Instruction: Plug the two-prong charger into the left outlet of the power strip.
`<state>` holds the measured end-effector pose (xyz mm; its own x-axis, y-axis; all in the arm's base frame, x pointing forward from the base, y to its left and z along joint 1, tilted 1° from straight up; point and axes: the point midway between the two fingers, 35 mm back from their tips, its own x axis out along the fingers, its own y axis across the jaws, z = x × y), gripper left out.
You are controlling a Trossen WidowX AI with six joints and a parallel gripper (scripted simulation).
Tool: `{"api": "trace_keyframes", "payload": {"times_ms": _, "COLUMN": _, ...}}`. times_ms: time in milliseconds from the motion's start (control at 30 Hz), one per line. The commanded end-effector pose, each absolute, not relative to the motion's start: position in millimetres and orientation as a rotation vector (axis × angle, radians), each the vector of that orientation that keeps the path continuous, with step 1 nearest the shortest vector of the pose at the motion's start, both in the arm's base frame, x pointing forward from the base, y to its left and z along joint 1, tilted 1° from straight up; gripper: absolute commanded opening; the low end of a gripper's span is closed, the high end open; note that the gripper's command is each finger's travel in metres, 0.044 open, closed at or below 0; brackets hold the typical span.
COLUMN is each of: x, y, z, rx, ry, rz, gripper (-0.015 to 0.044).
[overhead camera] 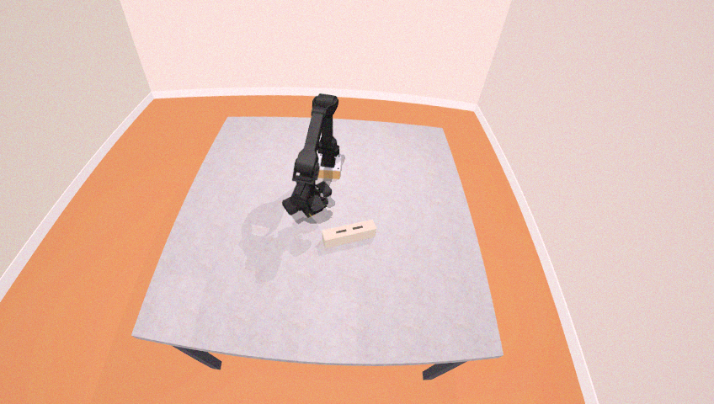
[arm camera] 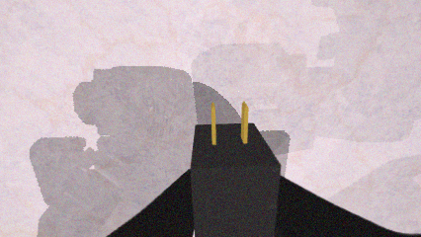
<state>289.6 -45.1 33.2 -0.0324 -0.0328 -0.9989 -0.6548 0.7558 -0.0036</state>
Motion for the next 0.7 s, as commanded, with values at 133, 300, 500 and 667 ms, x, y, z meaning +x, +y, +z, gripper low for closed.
{"api": "trace_keyframes", "payload": {"times_ms": 133, "x": 288, "y": -44, "z": 49, "rx": -0.577, "ry": 1.532, "rz": 0.547, "gripper": 0.0}}
{"api": "trace_keyframes", "payload": {"times_ms": 300, "x": 288, "y": -34, "z": 46, "rx": -0.561, "ry": 1.534, "rz": 0.534, "gripper": 0.0}}
{"api": "trace_keyframes", "payload": {"times_ms": 500, "x": 287, "y": -21, "z": 42, "rx": -0.539, "ry": 1.538, "rz": 0.515, "gripper": 0.0}}
{"api": "trace_keyframes", "payload": {"times_ms": 667, "x": 286, "y": -10, "z": 39, "rx": -0.52, "ry": 1.541, "rz": 0.5, "gripper": 0.0}}
